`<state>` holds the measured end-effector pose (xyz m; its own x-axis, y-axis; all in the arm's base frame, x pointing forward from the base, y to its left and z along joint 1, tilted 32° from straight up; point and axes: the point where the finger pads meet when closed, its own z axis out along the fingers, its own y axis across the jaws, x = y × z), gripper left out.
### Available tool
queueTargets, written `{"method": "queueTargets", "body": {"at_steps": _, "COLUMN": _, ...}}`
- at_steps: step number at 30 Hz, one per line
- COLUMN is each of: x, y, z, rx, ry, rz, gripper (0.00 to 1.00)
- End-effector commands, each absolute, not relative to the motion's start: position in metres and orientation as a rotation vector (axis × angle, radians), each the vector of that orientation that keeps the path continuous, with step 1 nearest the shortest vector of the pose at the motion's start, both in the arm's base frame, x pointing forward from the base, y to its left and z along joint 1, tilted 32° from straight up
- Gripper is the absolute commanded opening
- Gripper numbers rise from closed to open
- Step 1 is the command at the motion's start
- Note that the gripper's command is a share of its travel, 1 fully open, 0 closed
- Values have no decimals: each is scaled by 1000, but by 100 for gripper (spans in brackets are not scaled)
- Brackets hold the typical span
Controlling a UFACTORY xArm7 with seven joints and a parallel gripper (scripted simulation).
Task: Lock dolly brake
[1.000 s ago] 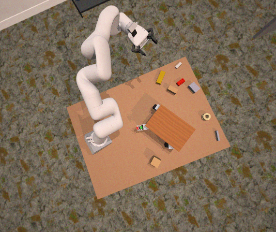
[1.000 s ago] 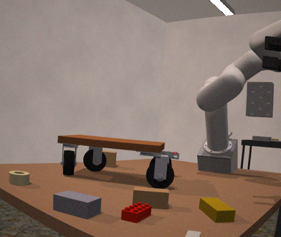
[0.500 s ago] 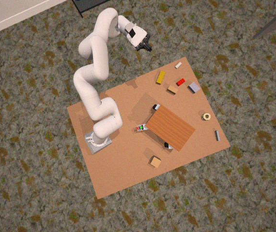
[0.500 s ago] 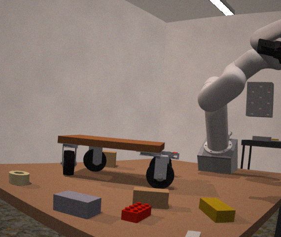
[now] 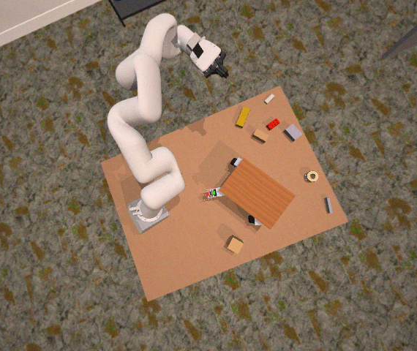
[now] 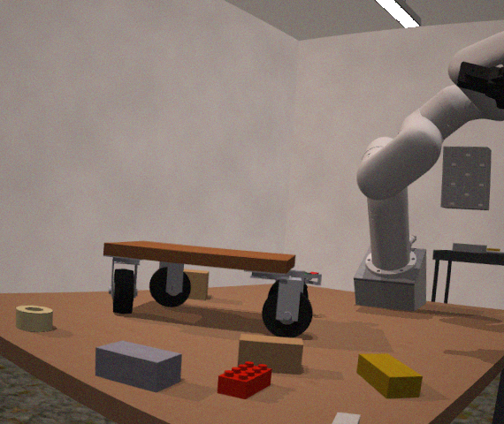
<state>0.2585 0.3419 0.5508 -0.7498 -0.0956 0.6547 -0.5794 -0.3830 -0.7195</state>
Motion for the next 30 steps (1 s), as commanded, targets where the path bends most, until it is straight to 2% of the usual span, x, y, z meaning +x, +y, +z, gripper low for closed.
{"method": "queueTargets", "body": {"at_steps": 1, "x": 242, "y": 327, "z": 563, "rx": 837, "ry": -1527, "rz": 2216, "gripper": 0}}
{"method": "queueTargets", "body": {"at_steps": 30, "x": 221, "y": 306, "z": 578, "rx": 762, "ry": -1545, "rz": 2224, "gripper": 0}}
